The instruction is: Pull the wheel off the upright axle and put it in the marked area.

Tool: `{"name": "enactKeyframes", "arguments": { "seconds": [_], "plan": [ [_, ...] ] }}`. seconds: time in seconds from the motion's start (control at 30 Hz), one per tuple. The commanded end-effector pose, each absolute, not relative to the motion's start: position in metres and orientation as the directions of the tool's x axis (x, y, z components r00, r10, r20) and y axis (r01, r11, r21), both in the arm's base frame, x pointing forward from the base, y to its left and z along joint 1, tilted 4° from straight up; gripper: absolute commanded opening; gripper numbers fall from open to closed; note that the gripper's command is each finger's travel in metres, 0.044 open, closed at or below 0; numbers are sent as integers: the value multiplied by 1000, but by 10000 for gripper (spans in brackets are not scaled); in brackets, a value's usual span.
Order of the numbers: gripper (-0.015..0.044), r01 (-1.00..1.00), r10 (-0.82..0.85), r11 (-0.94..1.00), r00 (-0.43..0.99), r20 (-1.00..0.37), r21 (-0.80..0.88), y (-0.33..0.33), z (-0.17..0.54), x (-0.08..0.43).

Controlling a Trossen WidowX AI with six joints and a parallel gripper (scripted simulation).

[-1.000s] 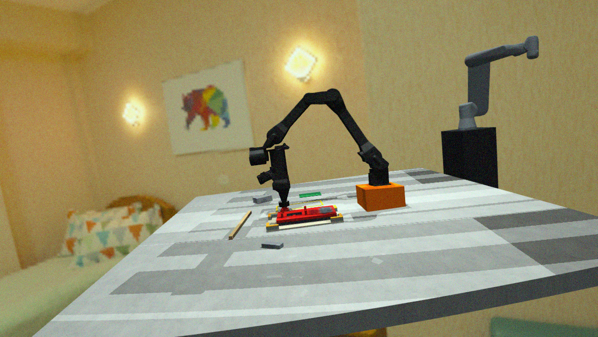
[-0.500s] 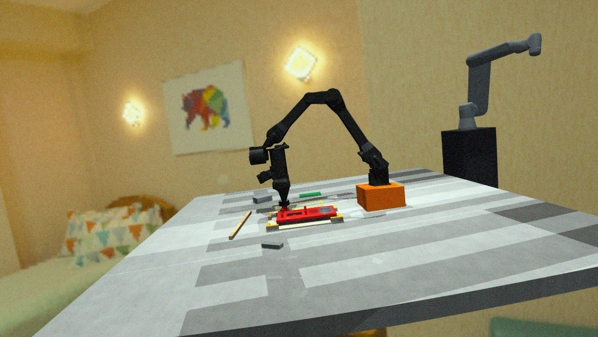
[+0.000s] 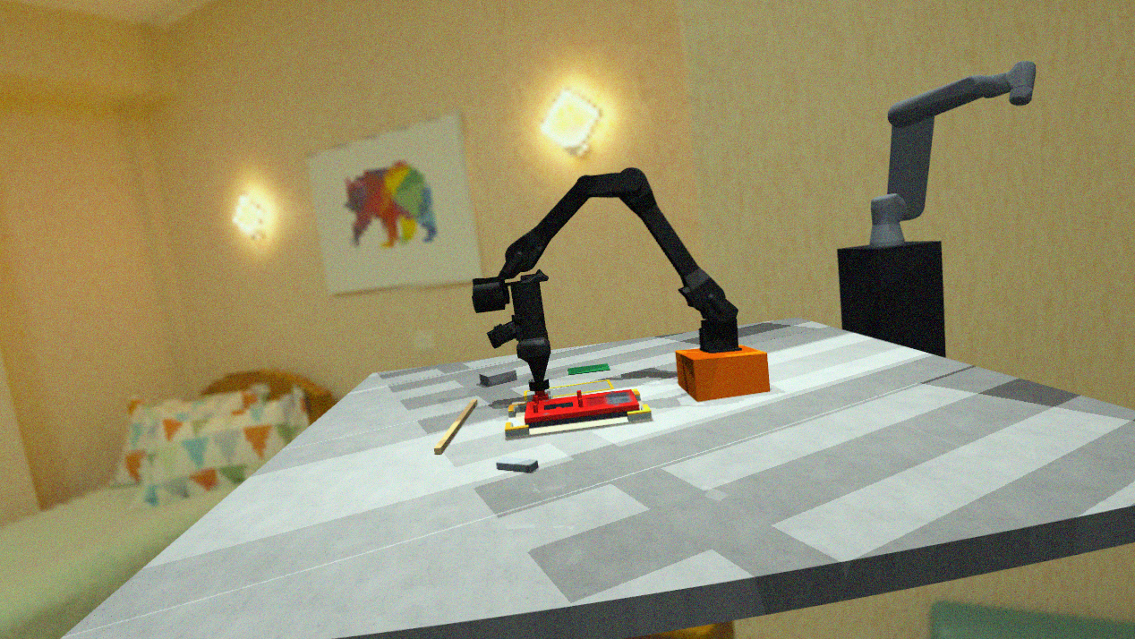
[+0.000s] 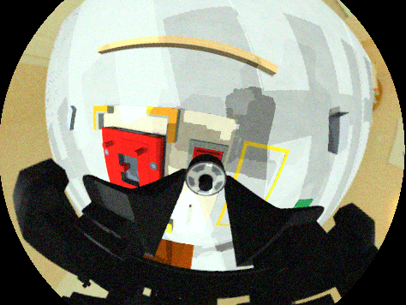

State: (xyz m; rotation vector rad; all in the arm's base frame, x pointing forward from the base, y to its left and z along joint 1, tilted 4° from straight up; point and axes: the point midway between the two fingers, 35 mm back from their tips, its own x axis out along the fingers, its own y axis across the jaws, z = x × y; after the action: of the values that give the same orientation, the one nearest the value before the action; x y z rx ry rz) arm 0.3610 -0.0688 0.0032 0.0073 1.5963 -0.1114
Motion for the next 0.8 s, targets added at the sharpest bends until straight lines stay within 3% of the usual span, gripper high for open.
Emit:
{"name": "enactKeyframes", "arguments": {
  "seconds": [0.0,0.77],
  "plan": [
    [0,74,-64,995,-30,-997,-66,-68,8,361],
    [0,73,-63,995,-28,-998,-65,-68,16,361]
  ]
}}
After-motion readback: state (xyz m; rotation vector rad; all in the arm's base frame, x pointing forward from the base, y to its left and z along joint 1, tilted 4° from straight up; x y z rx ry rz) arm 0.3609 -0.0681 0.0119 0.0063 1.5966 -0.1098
